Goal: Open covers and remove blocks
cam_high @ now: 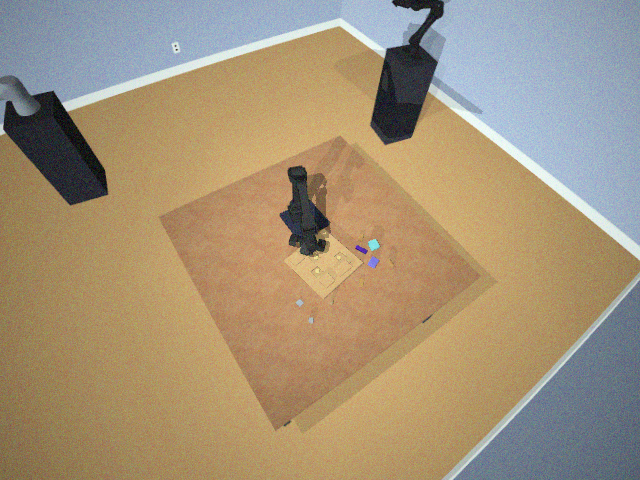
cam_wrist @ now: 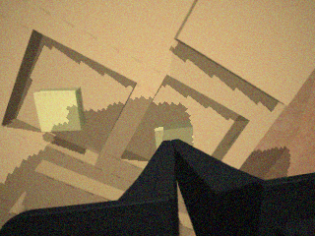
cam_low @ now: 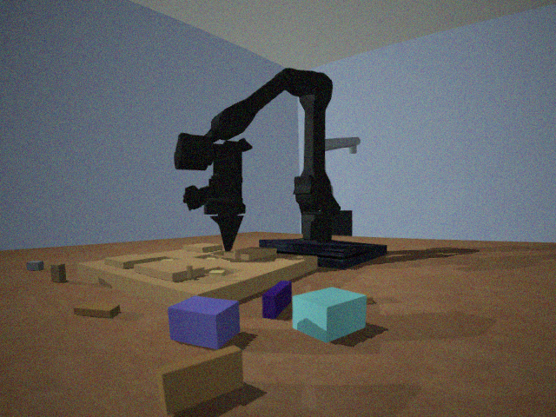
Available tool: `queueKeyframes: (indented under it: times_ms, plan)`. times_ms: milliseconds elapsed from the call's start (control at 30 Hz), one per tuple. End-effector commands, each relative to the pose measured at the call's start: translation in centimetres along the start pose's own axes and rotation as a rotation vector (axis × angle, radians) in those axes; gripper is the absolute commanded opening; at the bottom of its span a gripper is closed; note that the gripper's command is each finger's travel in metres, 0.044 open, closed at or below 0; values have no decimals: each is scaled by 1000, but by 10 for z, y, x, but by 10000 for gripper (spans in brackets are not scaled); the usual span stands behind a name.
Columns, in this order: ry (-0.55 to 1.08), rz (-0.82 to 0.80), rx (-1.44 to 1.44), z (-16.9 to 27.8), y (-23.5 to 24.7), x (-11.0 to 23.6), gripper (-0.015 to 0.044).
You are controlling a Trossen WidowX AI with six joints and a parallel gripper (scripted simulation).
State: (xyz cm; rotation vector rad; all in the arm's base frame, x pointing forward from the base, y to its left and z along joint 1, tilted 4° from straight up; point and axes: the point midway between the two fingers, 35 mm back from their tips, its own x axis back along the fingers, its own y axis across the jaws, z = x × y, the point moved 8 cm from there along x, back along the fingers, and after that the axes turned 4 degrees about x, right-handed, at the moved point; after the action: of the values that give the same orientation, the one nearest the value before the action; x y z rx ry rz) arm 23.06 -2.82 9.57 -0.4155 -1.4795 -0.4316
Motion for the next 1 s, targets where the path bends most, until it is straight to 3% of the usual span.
queueKeyframes:
  times_ms: [0, 967]
  plan:
    - [8, 8, -4, 2, -1, -5, 0]
    - [8, 9, -4, -4, -8, -8, 0]
